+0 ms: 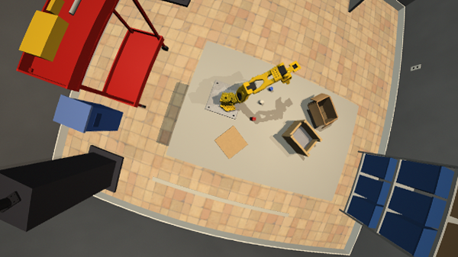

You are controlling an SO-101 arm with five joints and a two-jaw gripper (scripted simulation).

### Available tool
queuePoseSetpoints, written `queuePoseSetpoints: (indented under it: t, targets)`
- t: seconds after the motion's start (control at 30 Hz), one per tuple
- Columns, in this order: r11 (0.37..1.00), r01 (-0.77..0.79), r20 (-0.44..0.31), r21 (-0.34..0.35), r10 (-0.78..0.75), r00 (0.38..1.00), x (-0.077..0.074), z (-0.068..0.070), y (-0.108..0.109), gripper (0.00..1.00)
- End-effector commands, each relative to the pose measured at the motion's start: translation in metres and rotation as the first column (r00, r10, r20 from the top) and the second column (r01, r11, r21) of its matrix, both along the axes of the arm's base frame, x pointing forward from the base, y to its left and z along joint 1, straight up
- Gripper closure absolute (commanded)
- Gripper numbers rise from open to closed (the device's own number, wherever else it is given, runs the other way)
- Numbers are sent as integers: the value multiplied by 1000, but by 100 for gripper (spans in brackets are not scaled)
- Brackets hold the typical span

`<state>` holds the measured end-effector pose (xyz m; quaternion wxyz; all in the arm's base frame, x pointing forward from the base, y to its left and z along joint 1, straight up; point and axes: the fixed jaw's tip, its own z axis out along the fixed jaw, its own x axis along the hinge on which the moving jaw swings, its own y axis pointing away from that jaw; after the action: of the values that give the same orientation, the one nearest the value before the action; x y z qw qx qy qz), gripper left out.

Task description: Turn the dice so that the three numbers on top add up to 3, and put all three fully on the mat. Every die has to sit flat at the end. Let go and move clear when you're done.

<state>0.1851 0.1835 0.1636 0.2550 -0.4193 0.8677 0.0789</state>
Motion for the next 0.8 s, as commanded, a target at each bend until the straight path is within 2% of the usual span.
queuePoseSetpoints:
  t: [0.0, 0.2, 0.33, 0.43, 0.6, 0.67, 0.77]
  targets:
    - [1000, -21, -18, -22, 21, 1000, -3, 0, 2, 72]
    - [999, -21, -21, -25, 21, 1000, -3, -1, 2, 72]
    - [998, -22, -50, -52, 20, 999, -1, -10, 3, 72]
    - [995, -25, -95, -93, 17, 995, 0, -24, 4, 72]
    - [981, -40, -199, -189, 2, 980, 0, -58, 4, 72]
    - [981, -40, -199, -189, 2, 980, 0, -58, 4, 72]
    - [967, -55, -263, -247, -13, 965, -1, -79, 3, 72]
